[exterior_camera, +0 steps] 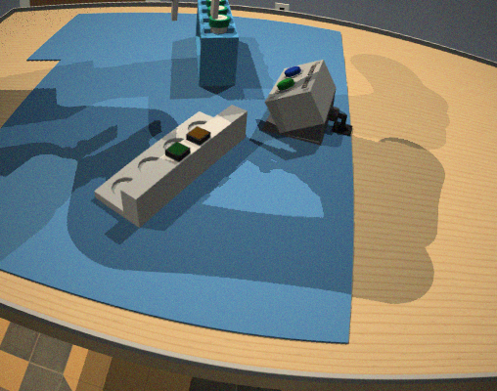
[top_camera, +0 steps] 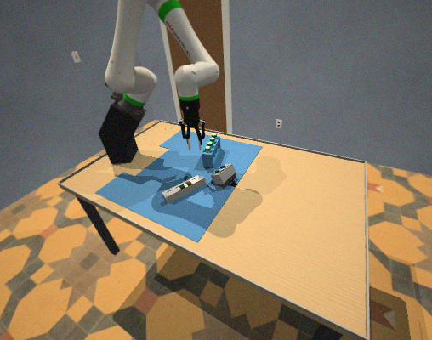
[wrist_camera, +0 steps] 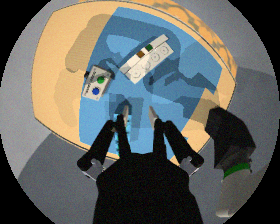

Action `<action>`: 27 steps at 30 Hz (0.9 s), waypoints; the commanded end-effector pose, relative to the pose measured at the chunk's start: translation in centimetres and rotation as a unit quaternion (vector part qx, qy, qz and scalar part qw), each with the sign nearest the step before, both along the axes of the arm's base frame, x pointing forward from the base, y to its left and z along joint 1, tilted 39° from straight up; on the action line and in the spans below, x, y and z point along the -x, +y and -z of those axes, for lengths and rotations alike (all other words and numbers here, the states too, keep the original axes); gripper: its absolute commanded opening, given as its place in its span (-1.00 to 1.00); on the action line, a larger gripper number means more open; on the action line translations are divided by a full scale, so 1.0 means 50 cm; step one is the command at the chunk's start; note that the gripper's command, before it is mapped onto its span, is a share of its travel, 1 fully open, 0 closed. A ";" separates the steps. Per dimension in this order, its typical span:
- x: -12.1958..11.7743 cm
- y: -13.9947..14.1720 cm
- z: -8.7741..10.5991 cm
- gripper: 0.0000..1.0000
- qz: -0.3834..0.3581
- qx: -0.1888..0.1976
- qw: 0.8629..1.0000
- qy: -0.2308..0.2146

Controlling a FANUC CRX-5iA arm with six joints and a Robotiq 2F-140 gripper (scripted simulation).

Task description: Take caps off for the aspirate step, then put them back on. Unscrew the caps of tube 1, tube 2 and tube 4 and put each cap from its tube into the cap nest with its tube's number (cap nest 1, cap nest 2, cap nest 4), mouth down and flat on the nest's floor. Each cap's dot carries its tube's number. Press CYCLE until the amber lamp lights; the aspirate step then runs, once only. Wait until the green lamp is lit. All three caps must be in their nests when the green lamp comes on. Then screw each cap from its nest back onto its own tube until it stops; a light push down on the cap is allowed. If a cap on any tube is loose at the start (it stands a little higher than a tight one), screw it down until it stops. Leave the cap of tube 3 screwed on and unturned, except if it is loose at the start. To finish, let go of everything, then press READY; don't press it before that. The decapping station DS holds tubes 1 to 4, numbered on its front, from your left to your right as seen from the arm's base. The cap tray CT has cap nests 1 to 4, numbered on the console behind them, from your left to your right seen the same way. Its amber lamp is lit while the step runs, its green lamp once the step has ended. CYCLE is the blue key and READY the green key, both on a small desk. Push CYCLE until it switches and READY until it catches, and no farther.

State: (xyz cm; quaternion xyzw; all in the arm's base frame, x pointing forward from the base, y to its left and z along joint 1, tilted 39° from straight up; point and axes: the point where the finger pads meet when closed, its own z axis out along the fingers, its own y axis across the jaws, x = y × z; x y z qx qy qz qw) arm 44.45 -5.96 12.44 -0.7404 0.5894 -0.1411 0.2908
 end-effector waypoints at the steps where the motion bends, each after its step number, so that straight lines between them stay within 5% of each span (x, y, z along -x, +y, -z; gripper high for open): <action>1: -0.002 0.004 -0.005 -0.31 0.036 -0.014 0.999 -0.004; 13: -0.002 0.004 -0.005 -0.31 0.041 -0.018 0.999 -0.005; 16: 0.000 0.052 -0.018 -0.31 0.138 -0.088 0.986 0.027; 21: 0.001 0.068 -0.023 -0.31 0.170 -0.111 0.978 0.037; 24: 0.003 0.116 -0.036 -0.31 0.242 -0.164 0.954 0.061; 27: 0.004 0.132 -0.041 -0.31 0.242 -0.164 0.954 0.061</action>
